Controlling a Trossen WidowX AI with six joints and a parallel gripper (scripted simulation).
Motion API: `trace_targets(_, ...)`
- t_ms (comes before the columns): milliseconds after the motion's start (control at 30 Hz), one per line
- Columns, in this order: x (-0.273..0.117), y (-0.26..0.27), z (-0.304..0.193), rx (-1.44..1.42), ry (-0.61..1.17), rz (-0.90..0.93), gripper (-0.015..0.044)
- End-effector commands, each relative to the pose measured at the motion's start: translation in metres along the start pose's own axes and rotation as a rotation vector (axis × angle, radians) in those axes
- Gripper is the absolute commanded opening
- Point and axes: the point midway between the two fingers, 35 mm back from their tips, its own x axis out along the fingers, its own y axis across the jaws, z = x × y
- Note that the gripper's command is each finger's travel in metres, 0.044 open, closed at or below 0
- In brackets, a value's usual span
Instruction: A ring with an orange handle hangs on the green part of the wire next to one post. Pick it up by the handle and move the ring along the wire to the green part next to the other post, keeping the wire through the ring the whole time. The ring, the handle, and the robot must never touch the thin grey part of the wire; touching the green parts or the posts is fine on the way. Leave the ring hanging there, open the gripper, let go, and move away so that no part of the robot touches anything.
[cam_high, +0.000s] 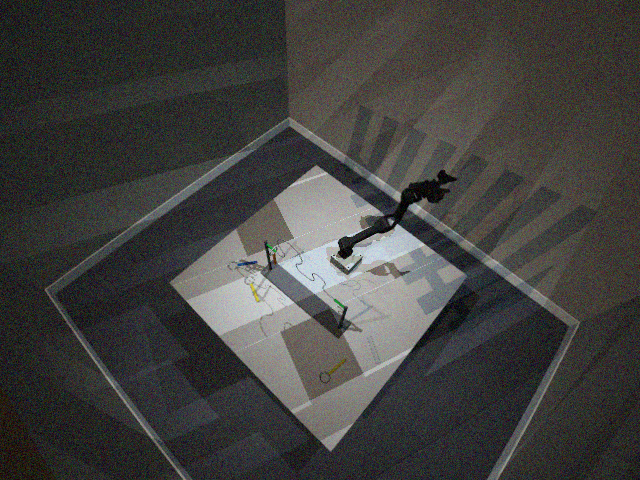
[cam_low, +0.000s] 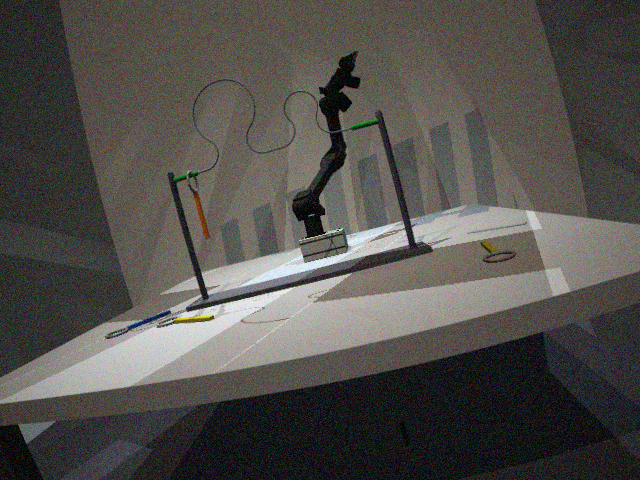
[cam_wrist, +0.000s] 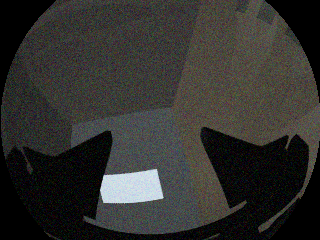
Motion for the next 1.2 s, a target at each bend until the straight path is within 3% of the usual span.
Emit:
trace_targets(0,0.0,0.001,-0.001,0.001,0.001,0.002,0.0374)
trace_targets(267,-0.007,0.079,-0.066,0.04,0.095,0.117,0.0164)
trace_targets(500,-0.033,0.158,-0.128,0.095,0.187,0.236,0.016)
trace_targets(767,-0.089,0.252,-0.194,0.199,0.294,0.382,0.016)
trace_targets(1167,-0.231,0.387,-0.267,0.401,0.492,0.607,0.016)
